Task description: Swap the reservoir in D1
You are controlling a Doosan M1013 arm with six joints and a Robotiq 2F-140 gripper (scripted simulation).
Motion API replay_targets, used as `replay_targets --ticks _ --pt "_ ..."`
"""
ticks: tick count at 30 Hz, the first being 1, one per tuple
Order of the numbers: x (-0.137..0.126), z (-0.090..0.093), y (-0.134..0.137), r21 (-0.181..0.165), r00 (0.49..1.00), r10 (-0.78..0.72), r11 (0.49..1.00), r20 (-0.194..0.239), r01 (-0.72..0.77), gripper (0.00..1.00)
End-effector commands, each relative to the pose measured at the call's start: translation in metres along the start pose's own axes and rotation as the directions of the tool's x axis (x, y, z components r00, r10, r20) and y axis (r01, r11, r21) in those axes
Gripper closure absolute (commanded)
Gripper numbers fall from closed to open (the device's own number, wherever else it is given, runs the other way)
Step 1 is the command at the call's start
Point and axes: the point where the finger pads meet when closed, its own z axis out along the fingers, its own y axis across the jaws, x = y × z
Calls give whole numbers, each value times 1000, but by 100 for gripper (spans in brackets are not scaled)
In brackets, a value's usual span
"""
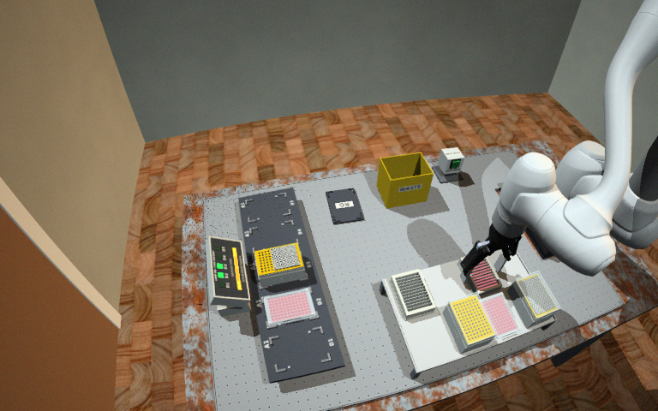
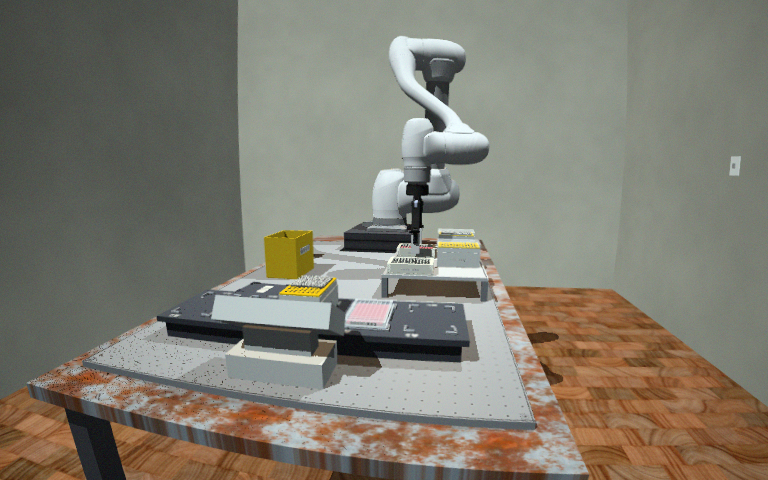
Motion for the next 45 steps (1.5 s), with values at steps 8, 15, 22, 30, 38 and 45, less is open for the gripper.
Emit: replay_targets --ticks 8,15,22,30,38,45 --pt "0 11 0 0 1000 0 1000 0 0 23" --pt "0 11 0 0 1000 0 1000 0 0 23" --pt "0 11 0 0 1000 0 1000 0 0 100" --pt "0 11 0 0 1000 0 1000 0 0 100" --pt "0 11 0 0 1000 0 1000 0 0 100" --pt "0 11 0 0 1000 0 1000 0 0 100"
